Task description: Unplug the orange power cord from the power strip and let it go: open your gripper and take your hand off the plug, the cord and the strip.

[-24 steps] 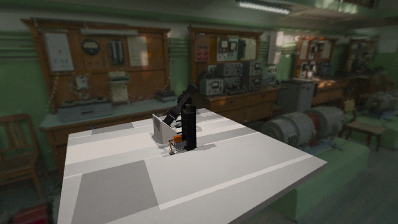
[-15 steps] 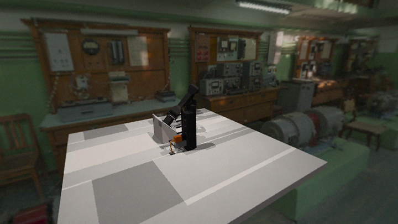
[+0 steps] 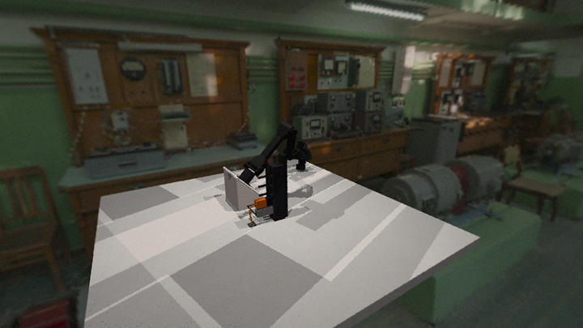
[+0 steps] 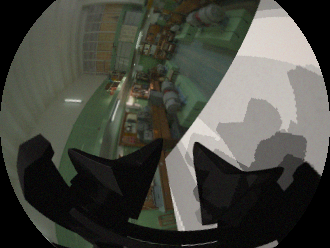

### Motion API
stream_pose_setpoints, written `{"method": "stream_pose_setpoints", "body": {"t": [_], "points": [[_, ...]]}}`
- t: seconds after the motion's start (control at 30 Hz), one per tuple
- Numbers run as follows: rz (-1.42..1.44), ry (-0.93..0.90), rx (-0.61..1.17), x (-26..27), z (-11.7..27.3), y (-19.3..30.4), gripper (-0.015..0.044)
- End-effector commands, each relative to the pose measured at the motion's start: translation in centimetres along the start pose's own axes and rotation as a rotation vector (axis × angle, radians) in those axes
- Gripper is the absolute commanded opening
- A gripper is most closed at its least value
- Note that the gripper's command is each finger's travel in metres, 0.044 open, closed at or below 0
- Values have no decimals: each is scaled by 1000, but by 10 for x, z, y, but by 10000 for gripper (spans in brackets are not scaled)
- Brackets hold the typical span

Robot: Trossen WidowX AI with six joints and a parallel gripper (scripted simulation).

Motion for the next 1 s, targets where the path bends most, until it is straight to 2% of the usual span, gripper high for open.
{"method": "stream_pose_setpoints", "body": {"t": [0.0, 0.27, 0.57, 0.97], "points": [[69, 36, -72, -11, -2, -39, 160], [341, 174, -203, -46, 4, -116, 160], [579, 421, -318, -104, 32, -198, 160], [744, 856, -291, -198, 118, -294, 160]]}}
Point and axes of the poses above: the point midway between the two fingers, 35 mm back from their tips, its own z axis back along the fingers, its own x axis across the jaws, y = z × x, the point moved 7 cm from there along z, back along the fingers, and after that the axes turned 12 degrees about z, right-handed, at the moved point
